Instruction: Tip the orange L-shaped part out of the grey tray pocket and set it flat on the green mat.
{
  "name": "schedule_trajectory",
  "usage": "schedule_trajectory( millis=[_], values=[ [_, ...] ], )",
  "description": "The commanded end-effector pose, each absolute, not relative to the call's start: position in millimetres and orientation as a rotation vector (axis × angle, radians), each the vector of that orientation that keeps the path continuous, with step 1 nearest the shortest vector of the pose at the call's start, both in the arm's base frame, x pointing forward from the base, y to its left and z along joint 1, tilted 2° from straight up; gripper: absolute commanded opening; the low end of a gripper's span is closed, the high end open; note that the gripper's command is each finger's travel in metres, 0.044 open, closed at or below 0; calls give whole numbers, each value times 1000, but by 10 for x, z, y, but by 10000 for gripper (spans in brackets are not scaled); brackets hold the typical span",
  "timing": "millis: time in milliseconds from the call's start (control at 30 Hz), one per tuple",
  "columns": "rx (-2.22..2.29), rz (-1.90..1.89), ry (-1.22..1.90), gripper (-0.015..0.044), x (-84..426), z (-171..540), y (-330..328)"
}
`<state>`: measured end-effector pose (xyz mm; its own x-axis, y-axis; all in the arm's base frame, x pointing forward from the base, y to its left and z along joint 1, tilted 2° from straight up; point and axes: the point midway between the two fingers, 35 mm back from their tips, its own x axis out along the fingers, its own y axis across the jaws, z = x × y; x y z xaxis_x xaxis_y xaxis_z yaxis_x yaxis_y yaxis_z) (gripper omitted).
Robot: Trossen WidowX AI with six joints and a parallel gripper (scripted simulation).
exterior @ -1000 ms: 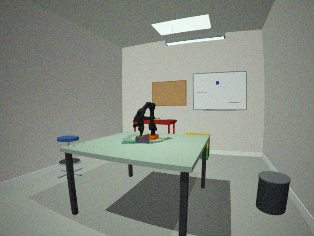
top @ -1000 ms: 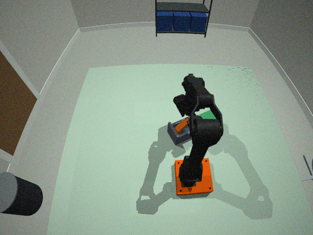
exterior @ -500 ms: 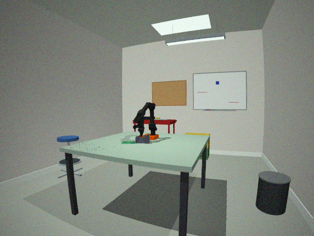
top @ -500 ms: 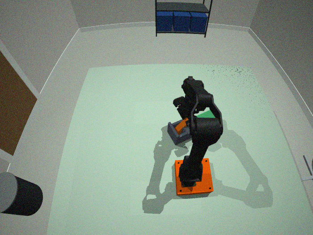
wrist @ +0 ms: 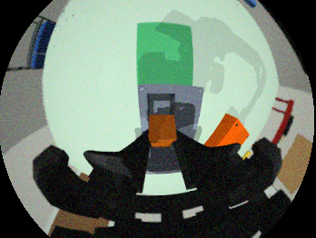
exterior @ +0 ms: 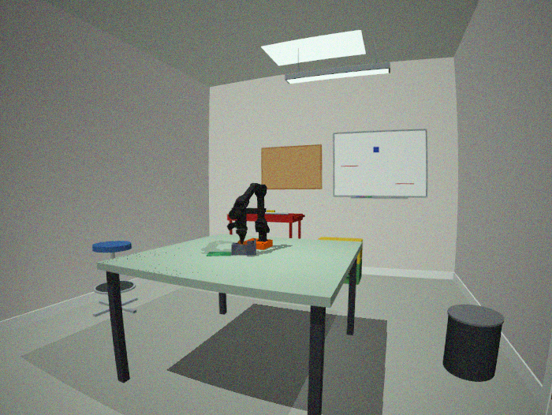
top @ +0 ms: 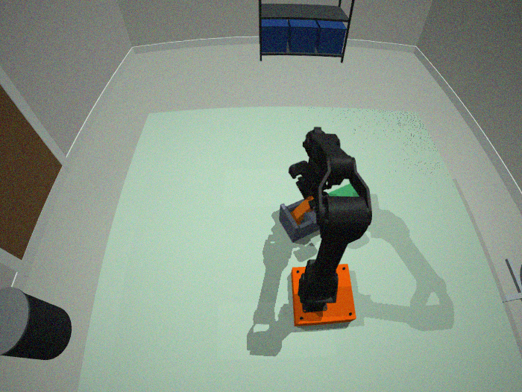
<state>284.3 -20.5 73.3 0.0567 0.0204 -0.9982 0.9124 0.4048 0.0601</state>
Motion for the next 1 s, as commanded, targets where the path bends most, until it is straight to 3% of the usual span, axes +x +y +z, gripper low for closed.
schedule_trajectory(
  millis=[0, 967],
  values=[
    [931, -852, 1340, 0, 2843, 737, -205],
    [935, -855, 1343, 0, 2819, 1140, -210]
  ],
)
